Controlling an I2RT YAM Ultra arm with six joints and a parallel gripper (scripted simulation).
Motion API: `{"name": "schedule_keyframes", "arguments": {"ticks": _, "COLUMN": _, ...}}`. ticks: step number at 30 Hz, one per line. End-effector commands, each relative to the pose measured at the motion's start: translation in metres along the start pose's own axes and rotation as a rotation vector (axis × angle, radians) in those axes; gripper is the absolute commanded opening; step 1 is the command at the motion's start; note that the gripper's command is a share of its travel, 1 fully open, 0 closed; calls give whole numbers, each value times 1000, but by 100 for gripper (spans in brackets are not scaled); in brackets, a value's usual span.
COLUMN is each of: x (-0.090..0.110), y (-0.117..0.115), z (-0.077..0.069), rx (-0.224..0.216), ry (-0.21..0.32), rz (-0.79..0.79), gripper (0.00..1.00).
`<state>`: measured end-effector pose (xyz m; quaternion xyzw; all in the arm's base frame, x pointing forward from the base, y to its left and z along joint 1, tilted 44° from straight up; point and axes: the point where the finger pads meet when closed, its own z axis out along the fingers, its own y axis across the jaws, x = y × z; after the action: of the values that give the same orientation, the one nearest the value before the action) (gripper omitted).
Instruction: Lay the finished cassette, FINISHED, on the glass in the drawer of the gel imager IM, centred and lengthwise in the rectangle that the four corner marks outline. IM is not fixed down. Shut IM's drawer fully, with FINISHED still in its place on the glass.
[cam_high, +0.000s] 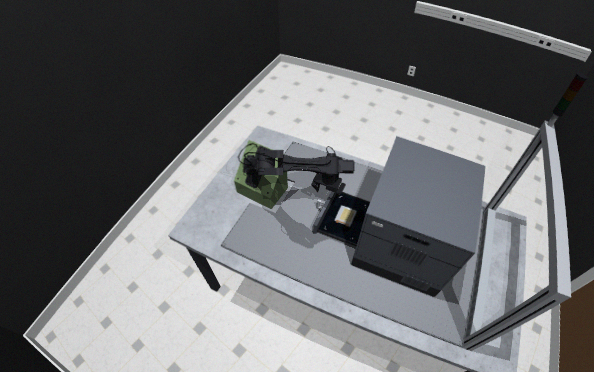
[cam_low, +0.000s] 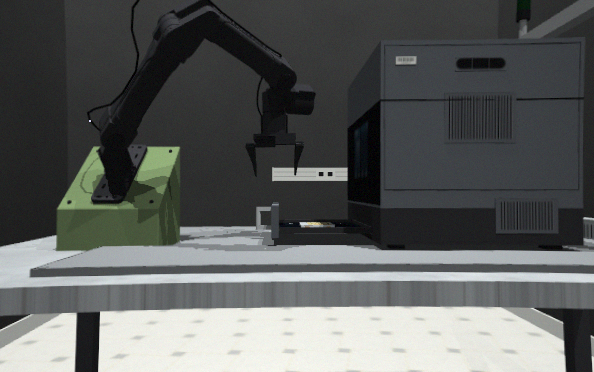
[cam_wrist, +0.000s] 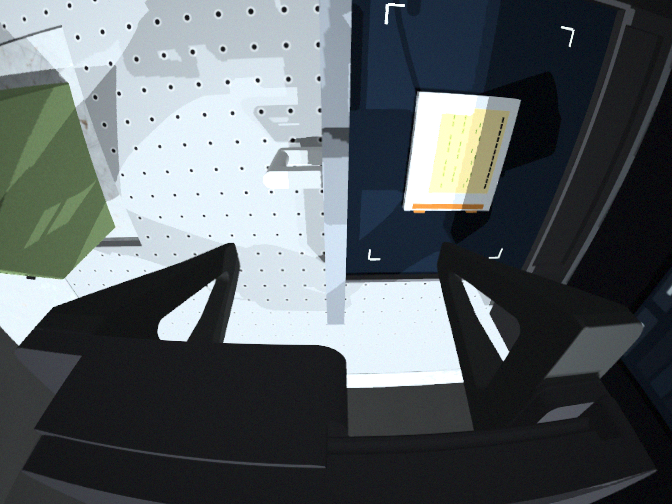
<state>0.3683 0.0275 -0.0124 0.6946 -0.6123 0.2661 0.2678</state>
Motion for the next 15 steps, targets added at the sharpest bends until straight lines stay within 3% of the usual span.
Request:
{"name": "schedule_keyframes", "arguments": {"ticks": 1, "x": -3, "y": -8, "z": -23, "rx": 47, "ry": -34, "rz": 23, "gripper": 100}}
{"name": "schedule_keyframes", "arguments": {"ticks": 15, "x": -6, "y": -6, "z": -19, "rx": 36, "ry": -29, "rz": 12, "gripper": 100}}
